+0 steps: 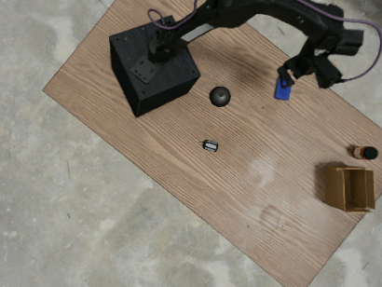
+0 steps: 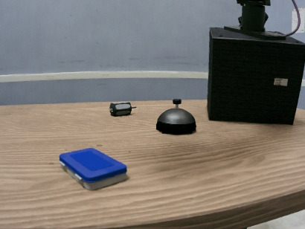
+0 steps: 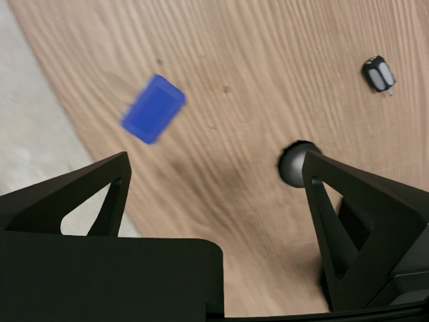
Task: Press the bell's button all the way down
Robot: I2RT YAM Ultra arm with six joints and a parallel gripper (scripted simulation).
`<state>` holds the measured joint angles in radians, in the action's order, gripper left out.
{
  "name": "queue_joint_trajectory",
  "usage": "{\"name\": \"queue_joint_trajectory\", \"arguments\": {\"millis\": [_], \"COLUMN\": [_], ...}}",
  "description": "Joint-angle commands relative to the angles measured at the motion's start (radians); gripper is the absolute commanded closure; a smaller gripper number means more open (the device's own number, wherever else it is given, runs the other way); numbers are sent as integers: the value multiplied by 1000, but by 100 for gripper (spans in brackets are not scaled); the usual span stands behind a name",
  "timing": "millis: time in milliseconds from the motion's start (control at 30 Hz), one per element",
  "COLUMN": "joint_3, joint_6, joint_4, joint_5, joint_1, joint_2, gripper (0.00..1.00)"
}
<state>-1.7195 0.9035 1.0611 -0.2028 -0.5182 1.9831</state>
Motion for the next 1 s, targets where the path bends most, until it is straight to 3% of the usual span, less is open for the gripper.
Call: {"name": "queue_joint_trajectory", "arguments": {"millis": [0, 100, 200, 600, 667, 733, 967], "joint_3": [110, 120, 269, 631, 631, 739, 929], "joint_6": [-167, -174, -333, -706, -706, -819, -1016], "joint_4": [-81, -93, -177, -401, -401, -466, -586], "joint_5": [44, 47, 97, 224, 224, 262, 335], "joint_1": [54, 56, 100, 205, 205, 236, 293], "joint_2": [-54, -61, -97, -199, -199, -229, -283], "gripper": [0, 0, 0, 0, 0, 0, 0]}}
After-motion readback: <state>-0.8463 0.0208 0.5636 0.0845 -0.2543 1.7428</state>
